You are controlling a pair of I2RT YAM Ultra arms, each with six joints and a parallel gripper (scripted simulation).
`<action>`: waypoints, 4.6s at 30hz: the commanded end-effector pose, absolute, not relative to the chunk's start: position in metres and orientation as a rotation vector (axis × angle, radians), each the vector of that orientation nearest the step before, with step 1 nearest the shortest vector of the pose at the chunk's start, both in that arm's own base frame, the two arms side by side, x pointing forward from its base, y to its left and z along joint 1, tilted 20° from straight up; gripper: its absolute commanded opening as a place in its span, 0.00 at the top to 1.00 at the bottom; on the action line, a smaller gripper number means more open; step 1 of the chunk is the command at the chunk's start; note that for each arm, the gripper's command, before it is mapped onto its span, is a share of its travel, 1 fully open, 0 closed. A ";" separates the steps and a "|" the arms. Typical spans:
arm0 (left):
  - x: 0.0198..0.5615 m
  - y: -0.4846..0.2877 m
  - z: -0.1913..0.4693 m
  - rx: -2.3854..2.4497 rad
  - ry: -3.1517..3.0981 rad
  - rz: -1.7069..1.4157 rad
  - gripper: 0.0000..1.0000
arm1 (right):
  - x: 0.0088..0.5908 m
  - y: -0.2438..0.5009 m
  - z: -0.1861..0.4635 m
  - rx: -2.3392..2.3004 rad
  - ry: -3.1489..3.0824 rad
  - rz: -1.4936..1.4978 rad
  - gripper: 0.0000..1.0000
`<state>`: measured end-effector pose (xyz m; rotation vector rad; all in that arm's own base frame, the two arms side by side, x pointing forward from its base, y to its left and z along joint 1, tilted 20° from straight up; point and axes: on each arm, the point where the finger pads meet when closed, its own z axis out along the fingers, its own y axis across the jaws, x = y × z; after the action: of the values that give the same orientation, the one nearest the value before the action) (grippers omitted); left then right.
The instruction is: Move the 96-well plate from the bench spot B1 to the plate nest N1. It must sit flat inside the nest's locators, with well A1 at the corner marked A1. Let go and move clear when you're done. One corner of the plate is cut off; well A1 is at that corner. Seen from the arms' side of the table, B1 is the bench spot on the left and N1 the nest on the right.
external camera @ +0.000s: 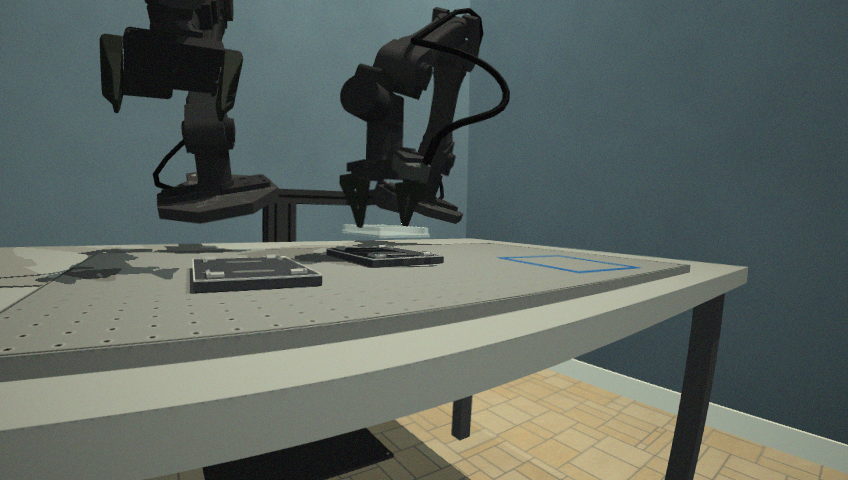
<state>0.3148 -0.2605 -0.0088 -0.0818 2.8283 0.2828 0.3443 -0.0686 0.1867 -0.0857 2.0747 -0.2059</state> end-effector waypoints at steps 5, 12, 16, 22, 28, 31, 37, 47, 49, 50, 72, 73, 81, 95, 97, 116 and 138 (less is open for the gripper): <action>0.314 -0.263 -0.019 -0.075 2.825 0.270 0.24 | 0.345 -0.069 0.202 -0.089 2.040 -0.214 0.00; 0.314 -0.263 -0.025 -0.064 2.827 0.271 0.24 | 0.345 -0.069 0.202 -0.089 2.040 -0.214 0.00; 0.313 -0.261 -0.028 -0.064 2.831 0.279 0.24 | 0.345 -0.069 0.202 -0.089 2.040 -0.214 0.00; 0.317 -0.262 -0.026 -0.070 2.828 0.274 0.24 | 0.345 -0.069 0.202 -0.089 2.040 -0.214 0.00; 0.317 -0.261 -0.033 -0.060 2.826 0.271 0.24 | 0.345 -0.069 0.202 -0.089 2.040 -0.214 0.00; 0.318 -0.258 -0.040 -0.062 2.829 0.273 0.24 | 0.345 -0.069 0.202 -0.089 2.040 -0.214 0.00; 0.322 -0.249 -0.053 -0.062 2.831 0.318 0.24 | 0.345 -0.069 0.202 -0.089 2.040 -0.214 0.00; 0.320 -0.263 -0.032 -0.052 2.834 0.335 0.24 | 0.345 -0.069 0.202 -0.089 2.040 -0.214 0.00; 0.320 -0.264 -0.030 -0.056 2.834 0.335 0.24 | 0.345 -0.069 0.202 -0.089 2.040 -0.214 0.00; 0.320 -0.264 -0.030 -0.056 2.834 0.335 0.24 | 0.345 -0.069 0.202 -0.089 2.040 -0.214 0.00; 0.318 -0.266 -0.022 -0.062 2.834 0.334 0.24 | 0.345 -0.069 0.202 -0.089 2.040 -0.214 0.00; 0.318 -0.266 -0.022 -0.062 2.834 0.334 0.24 | 0.345 -0.069 0.202 -0.089 2.040 -0.214 0.00; 0.318 -0.266 -0.022 -0.060 2.834 0.334 0.24 | 0.345 -0.069 0.202 -0.089 2.040 -0.214 0.00; 0.317 -0.266 -0.018 -0.087 2.825 0.259 0.24 | 0.345 -0.069 0.202 -0.089 2.040 -0.214 0.00; 0.315 -0.262 -0.017 -0.081 2.830 0.281 0.24 | 0.345 -0.069 0.202 -0.089 2.040 -0.214 0.00; 0.321 -0.257 -0.047 -0.062 2.825 0.273 0.24 | 0.345 -0.069 0.202 -0.089 2.040 -0.214 0.00; 0.324 -0.263 -0.027 -0.092 2.864 0.295 0.24 | 0.345 -0.069 0.202 -0.089 2.040 -0.214 0.00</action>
<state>0.3255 -0.2622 -0.0262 -0.0848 2.8494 0.2776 0.3443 -0.0686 0.1867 -0.0857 2.0747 -0.2059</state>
